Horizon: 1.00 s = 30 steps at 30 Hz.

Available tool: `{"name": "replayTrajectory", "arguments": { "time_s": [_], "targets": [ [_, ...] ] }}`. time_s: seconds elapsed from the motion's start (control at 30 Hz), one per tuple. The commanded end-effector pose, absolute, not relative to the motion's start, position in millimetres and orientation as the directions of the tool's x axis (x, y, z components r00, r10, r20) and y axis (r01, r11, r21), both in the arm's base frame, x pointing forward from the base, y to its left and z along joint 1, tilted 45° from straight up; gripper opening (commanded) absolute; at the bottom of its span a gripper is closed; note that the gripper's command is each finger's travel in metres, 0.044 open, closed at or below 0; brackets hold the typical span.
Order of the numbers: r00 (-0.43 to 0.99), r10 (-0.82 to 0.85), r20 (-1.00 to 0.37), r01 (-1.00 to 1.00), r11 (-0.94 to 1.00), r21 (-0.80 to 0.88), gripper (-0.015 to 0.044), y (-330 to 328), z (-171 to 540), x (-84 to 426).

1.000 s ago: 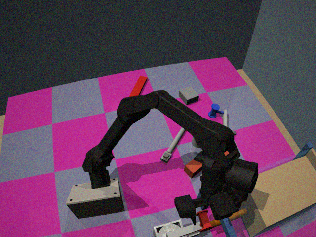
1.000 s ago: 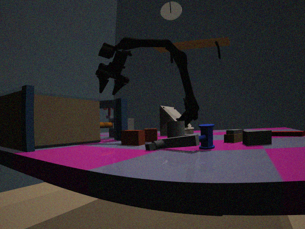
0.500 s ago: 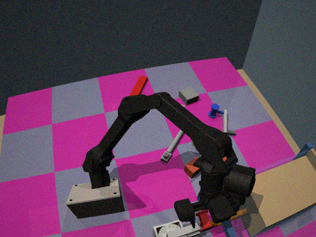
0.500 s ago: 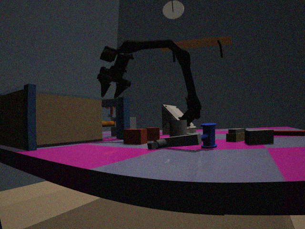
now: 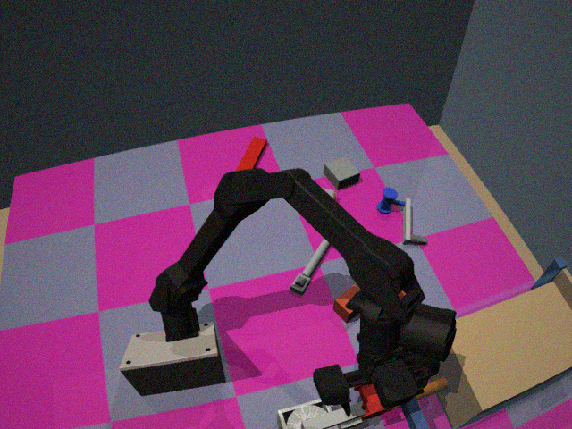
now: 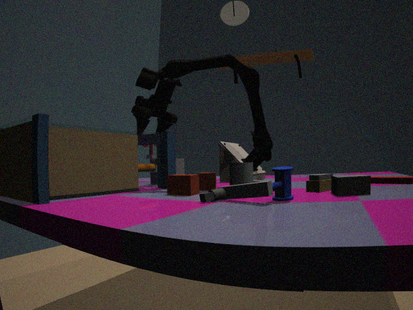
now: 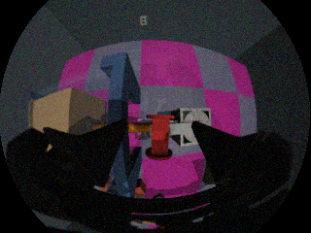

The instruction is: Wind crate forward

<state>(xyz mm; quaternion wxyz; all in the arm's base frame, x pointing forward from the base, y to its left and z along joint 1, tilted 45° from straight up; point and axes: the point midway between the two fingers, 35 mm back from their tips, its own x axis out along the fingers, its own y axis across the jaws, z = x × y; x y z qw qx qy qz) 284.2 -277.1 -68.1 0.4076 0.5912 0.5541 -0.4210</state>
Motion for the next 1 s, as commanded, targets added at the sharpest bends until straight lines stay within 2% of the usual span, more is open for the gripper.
{"name": "replayTrajectory", "arguments": {
  "time_s": [0.0,0.97],
  "targets": [
    [0.031,0.323,-0.946,0.999,-0.051,0.016,0.044,-266.9,-75.1,286.7],
    [0.033,0.323,-0.946,0.999,-0.051,0.017,0.044,-265.9,-95.4,285.8]
  ]
}}
